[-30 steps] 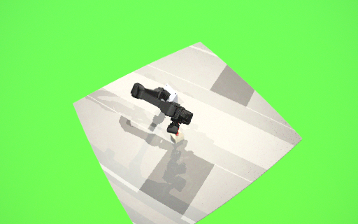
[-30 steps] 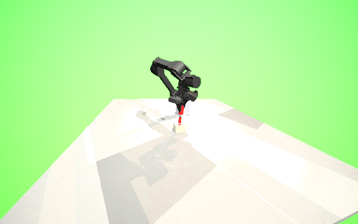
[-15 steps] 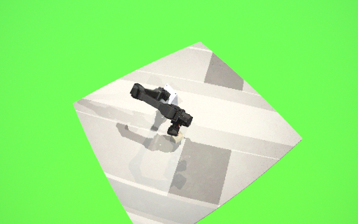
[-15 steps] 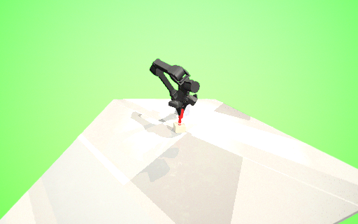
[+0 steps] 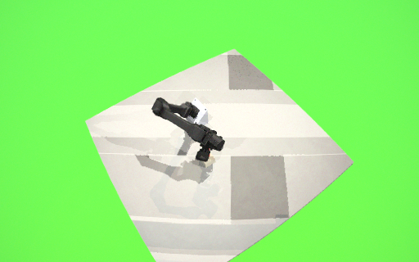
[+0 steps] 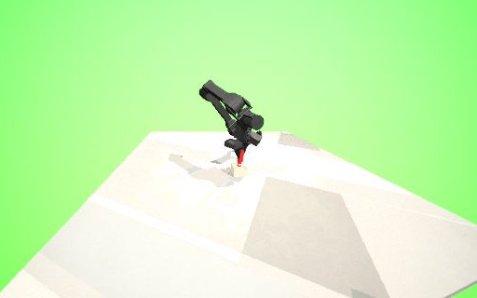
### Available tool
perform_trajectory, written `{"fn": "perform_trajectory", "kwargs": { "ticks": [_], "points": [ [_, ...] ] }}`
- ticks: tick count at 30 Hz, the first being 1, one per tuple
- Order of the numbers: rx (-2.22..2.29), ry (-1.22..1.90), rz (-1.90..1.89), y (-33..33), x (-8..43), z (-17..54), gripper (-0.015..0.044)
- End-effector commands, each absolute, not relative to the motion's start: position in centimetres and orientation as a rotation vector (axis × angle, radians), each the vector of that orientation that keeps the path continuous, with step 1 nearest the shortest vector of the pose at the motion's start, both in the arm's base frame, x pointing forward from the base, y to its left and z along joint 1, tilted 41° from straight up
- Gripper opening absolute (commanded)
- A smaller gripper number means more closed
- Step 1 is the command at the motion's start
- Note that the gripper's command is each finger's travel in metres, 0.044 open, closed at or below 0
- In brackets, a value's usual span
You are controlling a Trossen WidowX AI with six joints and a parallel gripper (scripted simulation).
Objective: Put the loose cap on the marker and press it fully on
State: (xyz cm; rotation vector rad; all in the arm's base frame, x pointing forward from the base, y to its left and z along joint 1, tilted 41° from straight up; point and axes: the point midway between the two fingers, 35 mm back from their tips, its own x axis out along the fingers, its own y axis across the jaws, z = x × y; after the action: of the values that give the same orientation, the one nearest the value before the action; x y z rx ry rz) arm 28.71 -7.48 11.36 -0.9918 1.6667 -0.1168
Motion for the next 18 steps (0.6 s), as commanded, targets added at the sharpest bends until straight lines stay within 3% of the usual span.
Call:
{"fn": "perform_trajectory", "kwargs": {
  "ticks": [1,10,18],
  "points": [
    [-1.0,1.668,-0.118,-7.99,28.59,10.95,0.0],
    [-1.001,1.668,-0.118,-8.07,28.56,10.87,0.0],
    [-0.993,1.668,-0.119,-7.98,28.59,10.87,0.021]
  ]
}}
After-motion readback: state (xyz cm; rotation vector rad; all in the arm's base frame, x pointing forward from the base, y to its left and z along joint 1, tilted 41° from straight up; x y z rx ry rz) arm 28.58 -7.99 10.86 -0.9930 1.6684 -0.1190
